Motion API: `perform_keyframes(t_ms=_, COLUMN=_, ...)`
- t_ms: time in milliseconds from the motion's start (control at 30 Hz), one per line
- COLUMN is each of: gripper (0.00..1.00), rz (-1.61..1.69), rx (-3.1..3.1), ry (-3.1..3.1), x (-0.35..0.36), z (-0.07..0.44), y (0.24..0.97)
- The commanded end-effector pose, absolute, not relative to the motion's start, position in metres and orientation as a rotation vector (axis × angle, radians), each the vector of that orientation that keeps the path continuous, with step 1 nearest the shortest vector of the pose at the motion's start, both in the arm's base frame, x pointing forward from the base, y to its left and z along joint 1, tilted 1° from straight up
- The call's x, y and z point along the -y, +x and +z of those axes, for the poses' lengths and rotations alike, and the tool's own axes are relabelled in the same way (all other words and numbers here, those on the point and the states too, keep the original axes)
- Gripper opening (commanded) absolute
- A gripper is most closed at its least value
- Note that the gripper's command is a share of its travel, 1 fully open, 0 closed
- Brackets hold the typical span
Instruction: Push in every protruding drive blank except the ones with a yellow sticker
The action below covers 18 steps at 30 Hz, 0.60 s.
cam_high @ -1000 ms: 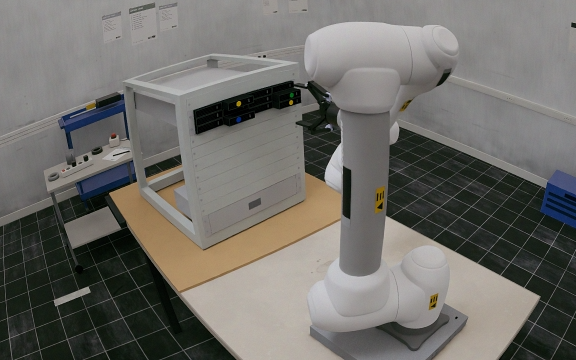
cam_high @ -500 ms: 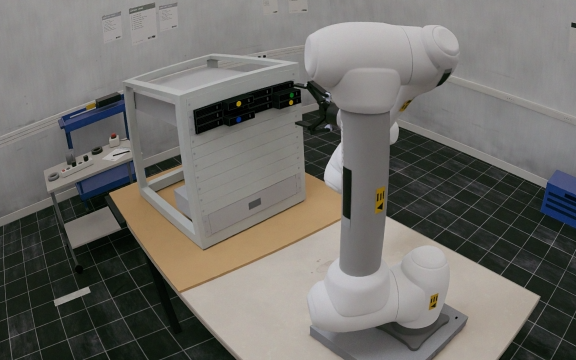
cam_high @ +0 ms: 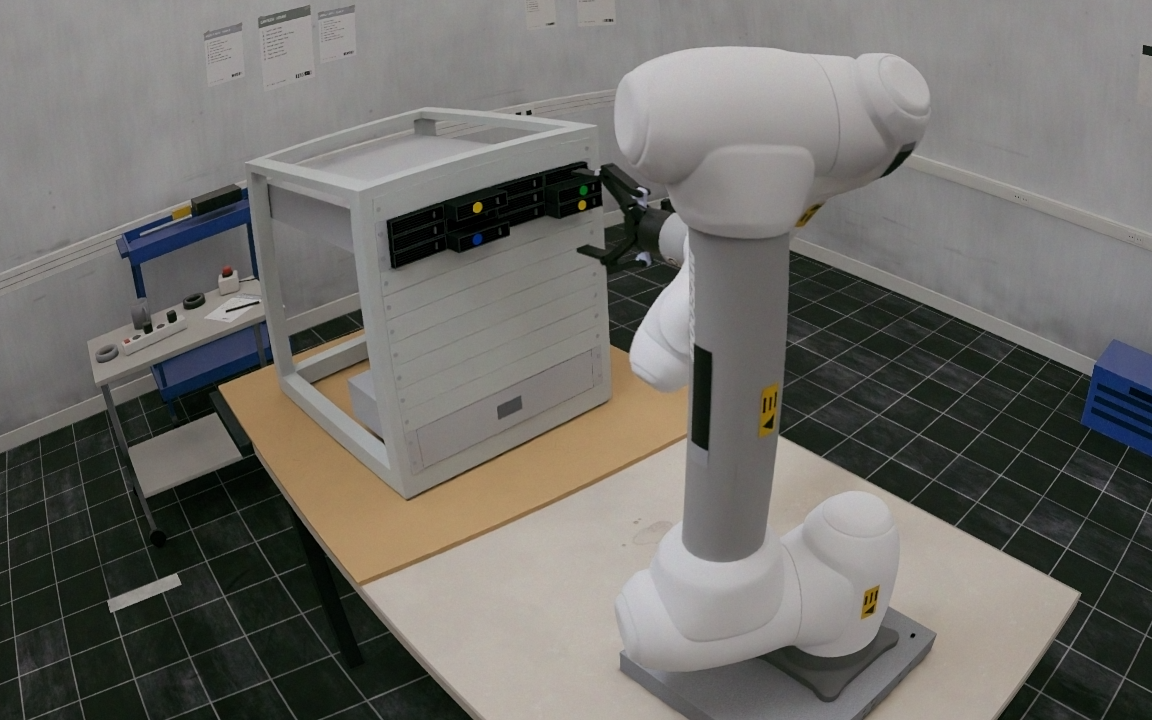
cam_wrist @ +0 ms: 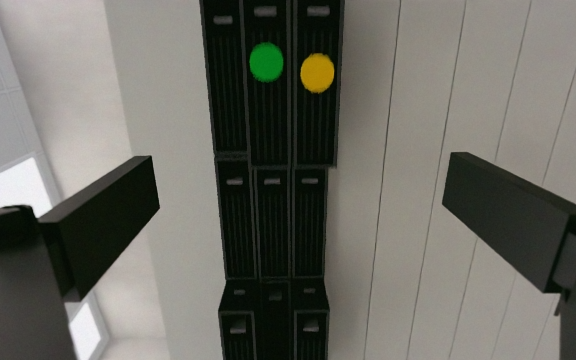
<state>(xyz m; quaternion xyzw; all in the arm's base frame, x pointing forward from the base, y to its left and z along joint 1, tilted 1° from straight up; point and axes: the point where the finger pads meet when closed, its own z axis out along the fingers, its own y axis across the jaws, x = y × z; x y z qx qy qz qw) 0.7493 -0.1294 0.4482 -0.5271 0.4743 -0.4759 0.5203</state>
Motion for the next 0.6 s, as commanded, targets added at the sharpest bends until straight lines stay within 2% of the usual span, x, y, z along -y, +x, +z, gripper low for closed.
perform_keyframes(t_ms=0, gripper=1.00, rz=-1.142, rx=-1.136, ry=-1.262, x=0.116, z=0.450, y=0.748)
perform_keyframes(t_ms=567, gripper=1.00, rz=-1.142, rx=-1.136, ry=-1.262, x=0.028, z=0.455, y=0.741)
